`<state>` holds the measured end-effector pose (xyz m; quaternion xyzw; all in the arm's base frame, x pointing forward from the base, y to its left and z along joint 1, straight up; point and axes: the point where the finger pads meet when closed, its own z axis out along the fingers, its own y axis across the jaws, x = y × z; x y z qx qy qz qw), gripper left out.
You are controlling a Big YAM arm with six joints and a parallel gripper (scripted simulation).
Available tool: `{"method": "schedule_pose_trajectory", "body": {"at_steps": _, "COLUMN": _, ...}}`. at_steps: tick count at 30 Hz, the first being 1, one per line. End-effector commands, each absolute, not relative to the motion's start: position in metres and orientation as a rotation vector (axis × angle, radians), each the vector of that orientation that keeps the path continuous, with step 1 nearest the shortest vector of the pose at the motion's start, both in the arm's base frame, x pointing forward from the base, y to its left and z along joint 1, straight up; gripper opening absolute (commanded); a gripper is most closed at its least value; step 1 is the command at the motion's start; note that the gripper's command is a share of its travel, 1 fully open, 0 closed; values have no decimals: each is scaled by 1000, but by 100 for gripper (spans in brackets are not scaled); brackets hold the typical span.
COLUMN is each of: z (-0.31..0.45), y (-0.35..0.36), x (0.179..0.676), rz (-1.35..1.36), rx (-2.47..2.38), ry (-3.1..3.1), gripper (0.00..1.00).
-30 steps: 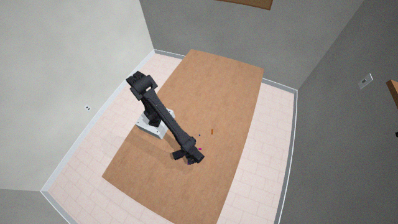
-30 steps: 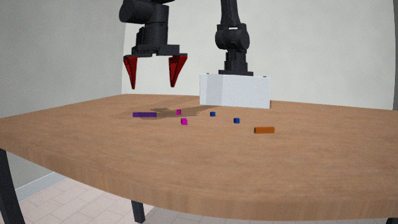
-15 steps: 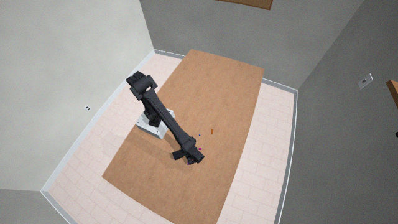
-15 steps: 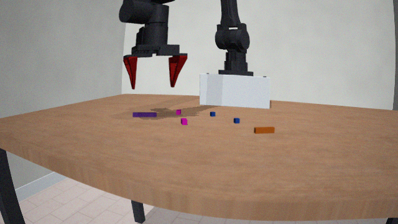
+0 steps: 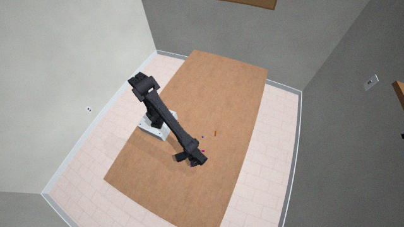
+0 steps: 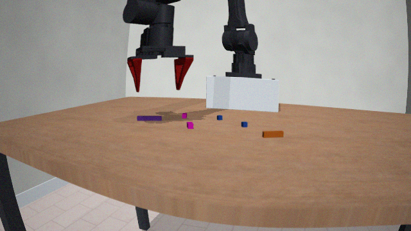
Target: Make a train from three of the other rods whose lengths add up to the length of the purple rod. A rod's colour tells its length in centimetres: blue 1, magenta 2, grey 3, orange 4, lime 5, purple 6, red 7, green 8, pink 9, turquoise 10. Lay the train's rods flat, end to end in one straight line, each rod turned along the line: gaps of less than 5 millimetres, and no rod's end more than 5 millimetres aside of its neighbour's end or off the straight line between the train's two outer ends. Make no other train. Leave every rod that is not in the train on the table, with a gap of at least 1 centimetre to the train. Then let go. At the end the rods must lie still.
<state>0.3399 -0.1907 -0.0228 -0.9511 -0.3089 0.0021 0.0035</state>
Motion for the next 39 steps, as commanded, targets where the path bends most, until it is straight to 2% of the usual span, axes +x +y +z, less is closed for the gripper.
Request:
{"method": "schedule_pose_trajectory", "body": {"at_steps": 1, "z": -7, "y": -204, "x": 362, "rz": -34, "rx": -3022, "ry": -955, "gripper": 100}}
{"method": "schedule_pose_trajectory", "body": {"at_steps": 10, "z": 3, "y": -200, "x": 368, "rz": -64, "rx": -3000, "ry": -1084, "gripper": 100}}
{"method": "schedule_pose_trajectory", "body": {"at_steps": 13, "z": -10, "y": -185, "x": 348, "rz": -24, "rx": -2930, "ry": -1191, "gripper": 100}}
{"method": "schedule_pose_trajectory", "body": {"at_steps": 39, "z": -12, "y": -163, "x": 342, "rz": -24, "rx": -2604, "ry": -1807, "gripper": 100}}
